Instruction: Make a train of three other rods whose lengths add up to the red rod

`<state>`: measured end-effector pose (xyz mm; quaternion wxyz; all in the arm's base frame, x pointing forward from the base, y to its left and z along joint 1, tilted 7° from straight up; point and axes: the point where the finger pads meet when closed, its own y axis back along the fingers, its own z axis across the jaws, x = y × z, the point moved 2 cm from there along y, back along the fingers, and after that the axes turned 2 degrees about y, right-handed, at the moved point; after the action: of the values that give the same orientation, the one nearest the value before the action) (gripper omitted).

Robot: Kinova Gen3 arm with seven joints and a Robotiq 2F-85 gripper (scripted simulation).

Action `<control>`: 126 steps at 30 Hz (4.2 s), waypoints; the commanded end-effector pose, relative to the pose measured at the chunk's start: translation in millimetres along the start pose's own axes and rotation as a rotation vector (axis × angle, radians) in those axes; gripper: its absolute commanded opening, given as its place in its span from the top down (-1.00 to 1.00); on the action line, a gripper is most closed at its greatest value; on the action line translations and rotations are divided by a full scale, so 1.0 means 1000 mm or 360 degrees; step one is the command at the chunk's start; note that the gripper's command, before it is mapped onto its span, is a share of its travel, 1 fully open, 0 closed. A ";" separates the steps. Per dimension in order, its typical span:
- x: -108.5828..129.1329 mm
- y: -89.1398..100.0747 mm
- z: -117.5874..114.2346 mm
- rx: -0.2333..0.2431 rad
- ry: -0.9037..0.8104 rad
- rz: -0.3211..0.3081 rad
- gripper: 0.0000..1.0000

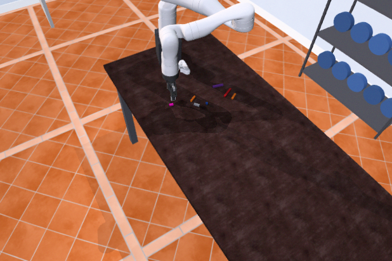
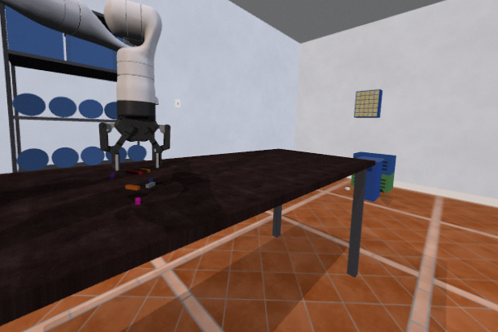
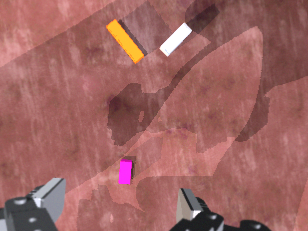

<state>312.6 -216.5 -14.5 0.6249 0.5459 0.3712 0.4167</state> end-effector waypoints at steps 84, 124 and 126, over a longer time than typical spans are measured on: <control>0.002 -0.052 0.001 -0.0006 0.0015 0.0008 0.52; 0.002 -0.053 0.001 -0.0006 0.0014 0.0008 0.52; 0.002 -0.053 0.001 -0.0006 0.0014 0.0008 0.52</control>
<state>318.9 -215.9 -65.6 0.6221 0.5463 0.3714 0.4204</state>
